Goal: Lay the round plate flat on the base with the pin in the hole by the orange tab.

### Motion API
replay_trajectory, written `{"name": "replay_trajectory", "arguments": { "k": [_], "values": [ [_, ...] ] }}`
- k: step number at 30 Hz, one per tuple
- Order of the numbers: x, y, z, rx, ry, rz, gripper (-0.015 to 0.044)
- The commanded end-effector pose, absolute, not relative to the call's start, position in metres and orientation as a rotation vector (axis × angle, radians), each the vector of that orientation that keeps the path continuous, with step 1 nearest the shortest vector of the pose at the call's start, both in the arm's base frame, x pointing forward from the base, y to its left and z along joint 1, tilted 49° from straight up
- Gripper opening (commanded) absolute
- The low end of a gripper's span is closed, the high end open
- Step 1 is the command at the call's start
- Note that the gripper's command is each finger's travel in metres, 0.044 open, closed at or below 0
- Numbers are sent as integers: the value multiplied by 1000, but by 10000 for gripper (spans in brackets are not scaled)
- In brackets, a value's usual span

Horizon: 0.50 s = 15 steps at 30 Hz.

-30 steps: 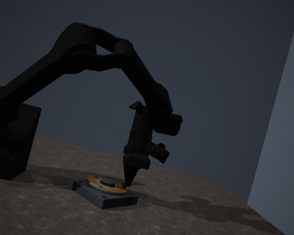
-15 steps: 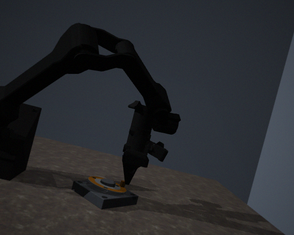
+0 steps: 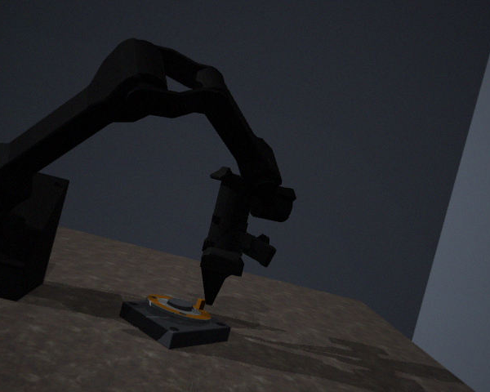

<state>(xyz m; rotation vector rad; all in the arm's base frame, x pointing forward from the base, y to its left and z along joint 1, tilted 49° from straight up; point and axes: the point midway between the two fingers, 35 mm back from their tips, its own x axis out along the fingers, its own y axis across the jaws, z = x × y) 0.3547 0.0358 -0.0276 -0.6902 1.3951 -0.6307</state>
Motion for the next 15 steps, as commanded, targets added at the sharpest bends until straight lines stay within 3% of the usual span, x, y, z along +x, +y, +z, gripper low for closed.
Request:
{"name": "replay_trajectory", "arguments": {
  "k": [1,15],
  "values": [
    [349,37,-34,-685,1410,-631,0],
    [338,43,-41,-685,1410,-631,0]
  ]
}}
